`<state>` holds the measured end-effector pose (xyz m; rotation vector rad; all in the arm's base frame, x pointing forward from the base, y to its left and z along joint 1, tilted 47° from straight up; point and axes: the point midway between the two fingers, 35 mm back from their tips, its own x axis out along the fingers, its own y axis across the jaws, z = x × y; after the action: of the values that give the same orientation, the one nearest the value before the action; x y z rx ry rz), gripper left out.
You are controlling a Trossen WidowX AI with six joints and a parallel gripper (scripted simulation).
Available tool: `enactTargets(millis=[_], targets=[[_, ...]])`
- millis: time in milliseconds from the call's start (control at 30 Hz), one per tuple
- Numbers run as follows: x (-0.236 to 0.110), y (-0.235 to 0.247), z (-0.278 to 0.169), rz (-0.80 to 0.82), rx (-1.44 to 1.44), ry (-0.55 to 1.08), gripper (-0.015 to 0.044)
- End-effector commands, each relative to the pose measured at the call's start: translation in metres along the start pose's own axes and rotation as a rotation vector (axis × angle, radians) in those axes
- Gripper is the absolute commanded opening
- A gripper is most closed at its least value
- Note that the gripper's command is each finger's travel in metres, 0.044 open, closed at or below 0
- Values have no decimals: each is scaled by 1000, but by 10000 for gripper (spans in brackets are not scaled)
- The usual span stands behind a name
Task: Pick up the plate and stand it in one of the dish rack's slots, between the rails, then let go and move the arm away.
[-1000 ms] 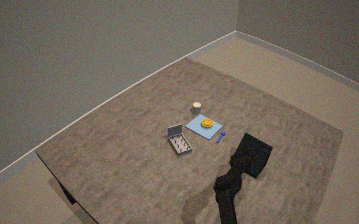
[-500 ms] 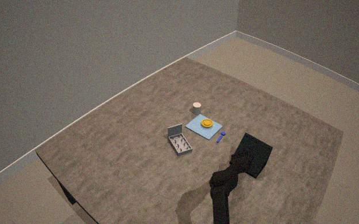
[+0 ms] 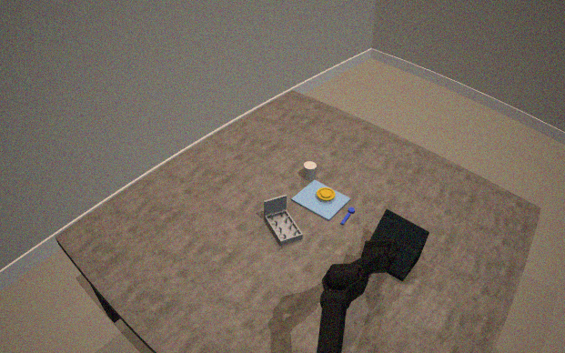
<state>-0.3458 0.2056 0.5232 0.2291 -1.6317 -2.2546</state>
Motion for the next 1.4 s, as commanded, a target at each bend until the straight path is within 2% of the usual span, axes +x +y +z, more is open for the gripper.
enactTargets(millis=[0,467,833,1100,1367], targets=[[-23,-6,18,-34,-51,-106,400],[-103,-19,63,-166,-215,-405,400],[-156,-24,81,-269,-308,-572,400],[-215,-28,92,-386,-388,-732,400],[-291,-29,93,-542,-467,-912,400]])
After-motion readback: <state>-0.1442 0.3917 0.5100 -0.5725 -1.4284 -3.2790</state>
